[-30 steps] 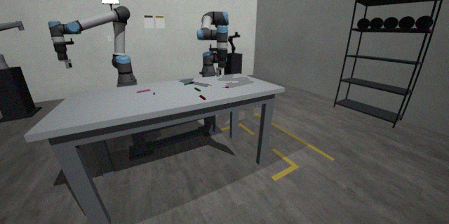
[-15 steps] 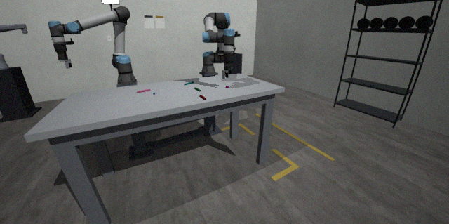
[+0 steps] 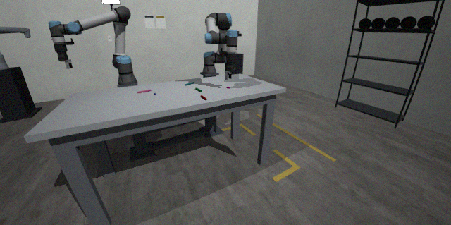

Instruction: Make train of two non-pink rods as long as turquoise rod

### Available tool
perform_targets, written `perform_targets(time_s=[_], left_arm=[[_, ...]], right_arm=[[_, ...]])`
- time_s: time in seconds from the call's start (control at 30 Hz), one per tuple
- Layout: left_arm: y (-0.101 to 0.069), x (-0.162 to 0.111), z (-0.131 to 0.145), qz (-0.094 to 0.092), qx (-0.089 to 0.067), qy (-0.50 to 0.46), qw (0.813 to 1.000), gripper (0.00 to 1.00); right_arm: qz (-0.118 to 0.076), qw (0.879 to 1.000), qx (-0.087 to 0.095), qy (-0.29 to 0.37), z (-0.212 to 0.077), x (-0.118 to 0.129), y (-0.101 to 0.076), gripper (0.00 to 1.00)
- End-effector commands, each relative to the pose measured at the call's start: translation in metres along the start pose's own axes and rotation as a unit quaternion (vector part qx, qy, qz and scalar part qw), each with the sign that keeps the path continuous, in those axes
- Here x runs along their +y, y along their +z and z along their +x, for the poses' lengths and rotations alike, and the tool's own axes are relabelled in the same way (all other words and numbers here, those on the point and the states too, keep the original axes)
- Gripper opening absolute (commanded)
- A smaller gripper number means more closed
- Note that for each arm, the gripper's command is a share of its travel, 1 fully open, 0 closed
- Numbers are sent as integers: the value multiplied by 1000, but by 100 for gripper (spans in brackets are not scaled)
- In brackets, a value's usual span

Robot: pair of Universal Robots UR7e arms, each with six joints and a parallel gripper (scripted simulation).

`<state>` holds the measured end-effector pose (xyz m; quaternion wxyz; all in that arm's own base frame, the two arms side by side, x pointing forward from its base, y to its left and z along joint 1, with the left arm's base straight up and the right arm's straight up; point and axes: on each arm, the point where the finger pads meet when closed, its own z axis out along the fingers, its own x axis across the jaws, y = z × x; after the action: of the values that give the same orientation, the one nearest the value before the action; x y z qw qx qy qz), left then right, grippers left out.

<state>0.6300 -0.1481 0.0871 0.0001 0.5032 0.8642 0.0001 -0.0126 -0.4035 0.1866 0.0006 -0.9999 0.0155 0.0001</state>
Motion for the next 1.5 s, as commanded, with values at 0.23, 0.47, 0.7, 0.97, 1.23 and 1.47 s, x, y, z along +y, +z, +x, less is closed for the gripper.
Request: perform_targets(time_s=[0.23, 0.47, 0.7, 0.97, 1.23, 1.47], left_arm=[[-1, 1, 0, -1, -1, 1, 1000, 54], [-1, 1, 0, -1, -1, 1, 1000, 54], [-1, 1, 0, -1, -1, 1, 1000, 54], [1, 1, 0, -1, -1, 1, 1000, 54], [9, 1, 0, -1, -1, 2, 1000, 54], [15, 1, -1, -1, -1, 2, 1000, 54]], right_arm=[[-1, 1000, 0, 0, 0, 0, 0, 100], [-1, 1000, 0, 0, 0, 0, 0, 100], [-1, 1000, 0, 0, 0, 0, 0, 100], [-1, 1000, 0, 0, 0, 0, 0, 100], [-1, 1000, 0, 0, 0, 0, 0, 100], [-1, 1000, 0, 0, 0, 0, 0, 100]])
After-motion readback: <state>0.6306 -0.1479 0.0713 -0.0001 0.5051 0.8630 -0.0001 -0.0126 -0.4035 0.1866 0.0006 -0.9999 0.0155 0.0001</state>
